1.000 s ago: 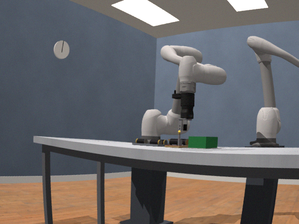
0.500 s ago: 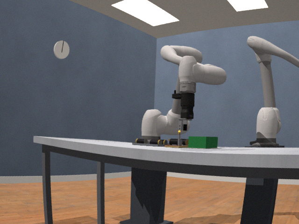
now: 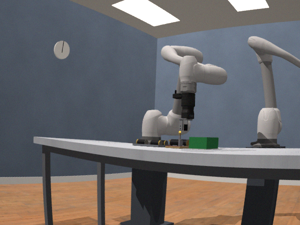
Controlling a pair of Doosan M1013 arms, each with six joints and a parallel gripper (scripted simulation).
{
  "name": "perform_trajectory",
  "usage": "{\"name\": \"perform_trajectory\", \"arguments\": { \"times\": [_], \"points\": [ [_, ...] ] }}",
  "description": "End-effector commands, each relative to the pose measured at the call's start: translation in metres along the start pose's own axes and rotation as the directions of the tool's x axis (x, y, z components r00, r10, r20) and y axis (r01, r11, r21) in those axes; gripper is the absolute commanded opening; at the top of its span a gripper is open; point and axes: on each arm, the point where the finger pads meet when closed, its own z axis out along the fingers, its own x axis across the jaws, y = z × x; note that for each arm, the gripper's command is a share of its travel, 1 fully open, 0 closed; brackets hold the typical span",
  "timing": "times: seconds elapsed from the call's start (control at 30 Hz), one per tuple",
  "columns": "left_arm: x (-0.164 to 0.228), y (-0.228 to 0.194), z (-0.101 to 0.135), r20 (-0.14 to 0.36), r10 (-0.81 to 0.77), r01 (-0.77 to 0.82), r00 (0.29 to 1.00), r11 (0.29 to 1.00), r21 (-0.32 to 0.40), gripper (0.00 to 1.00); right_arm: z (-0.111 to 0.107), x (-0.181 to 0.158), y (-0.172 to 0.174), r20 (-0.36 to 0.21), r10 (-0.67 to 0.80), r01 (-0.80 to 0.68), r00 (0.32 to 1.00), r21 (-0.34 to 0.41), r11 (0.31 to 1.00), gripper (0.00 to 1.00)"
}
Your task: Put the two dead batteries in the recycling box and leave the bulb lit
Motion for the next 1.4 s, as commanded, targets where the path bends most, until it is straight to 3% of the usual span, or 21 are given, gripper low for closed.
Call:
{"name": "perform_trajectory", "arguments": {
  "times": [0.0, 0.13, 0.47, 0.7, 0.8, 1.37],
  "points": [
    [0.000, 0.000, -0.001, -0.001, 0.000, 0.000, 1.000, 1.000, -0.001, 1.00, -0.020, -0.001, 0.001, 0.002, 0.000, 0.000, 1.000, -0.004, 1.000, 0.90],
    [0.000, 0.000, -0.001, -0.001, 0.000, 0.000, 1.000, 1.000, -0.001, 1.00, -0.049, 0.000, 0.001, 0.002, 0.000, 0.000, 1.000, -0.004, 1.000, 0.90],
    [0.000, 0.000, -0.001, -0.001, 0.000, 0.000, 1.000, 1.000, -0.001, 1.00, -0.050, 0.000, -0.019, 0.002, 0.000, 0.000, 1.000, -0.004, 1.000, 0.90],
    [0.000, 0.000, -0.001, -0.001, 0.000, 0.000, 1.000, 1.000, -0.001, 1.00, -0.049, 0.000, -0.115, 0.002, 0.000, 0.000, 1.000, -0.004, 1.000, 0.90],
    [0.000, 0.000, -0.001, -0.001, 0.000, 0.000, 1.000, 1.000, -0.001, 1.00, -0.049, 0.000, -0.136, 0.002, 0.000, 0.000, 1.000, -0.003, 1.000, 0.90],
    [0.000, 0.000, -0.001, -0.001, 0.000, 0.000, 1.000, 1.000, -0.001, 1.00, -0.049, 0.000, -0.138, 0.002, -0.040, 0.040, 0.999, -0.003, 0.999, 0.90]
  ]
}}
